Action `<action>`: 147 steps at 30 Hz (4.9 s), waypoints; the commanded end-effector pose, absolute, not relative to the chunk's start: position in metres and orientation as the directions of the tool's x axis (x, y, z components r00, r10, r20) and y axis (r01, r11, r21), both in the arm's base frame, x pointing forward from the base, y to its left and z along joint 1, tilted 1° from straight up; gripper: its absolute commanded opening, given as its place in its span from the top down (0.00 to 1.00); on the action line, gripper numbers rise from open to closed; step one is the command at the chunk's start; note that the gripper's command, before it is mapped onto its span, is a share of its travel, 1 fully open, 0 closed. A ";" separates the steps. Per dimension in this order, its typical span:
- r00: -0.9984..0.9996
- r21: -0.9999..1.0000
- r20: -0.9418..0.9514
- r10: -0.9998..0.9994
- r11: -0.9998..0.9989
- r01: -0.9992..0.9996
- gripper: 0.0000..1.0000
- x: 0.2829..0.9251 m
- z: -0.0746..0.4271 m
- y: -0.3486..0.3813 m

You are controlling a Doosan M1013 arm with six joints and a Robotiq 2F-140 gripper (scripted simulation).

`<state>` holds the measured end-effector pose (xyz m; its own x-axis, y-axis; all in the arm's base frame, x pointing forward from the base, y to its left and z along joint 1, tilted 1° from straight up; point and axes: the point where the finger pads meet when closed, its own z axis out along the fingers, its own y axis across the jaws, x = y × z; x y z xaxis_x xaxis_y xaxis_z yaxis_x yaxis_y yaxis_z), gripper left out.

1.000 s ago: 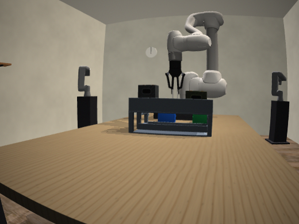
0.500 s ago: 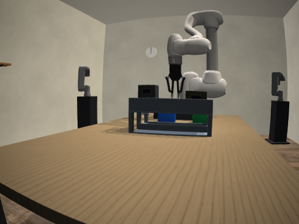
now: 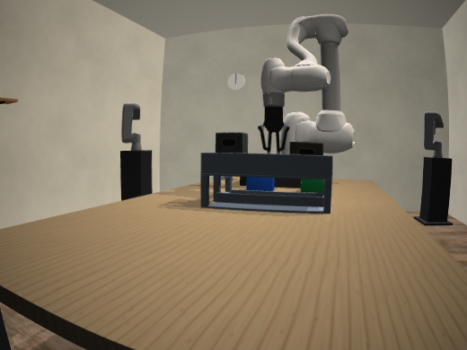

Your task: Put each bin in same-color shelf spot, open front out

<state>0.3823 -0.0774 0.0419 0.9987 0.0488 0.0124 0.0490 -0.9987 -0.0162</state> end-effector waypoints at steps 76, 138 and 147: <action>0.999 -0.016 0.012 0.049 -0.999 0.049 0.76 0.383 -0.002 -0.077; 0.999 -0.016 0.012 0.049 -0.999 0.049 0.90 0.383 -0.013 -0.076; 0.999 -0.016 0.012 0.049 -0.999 0.049 0.90 0.383 -0.013 -0.076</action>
<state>0.3830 -0.0765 -0.0128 0.9987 0.0488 0.0125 0.0490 -0.9987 -0.0162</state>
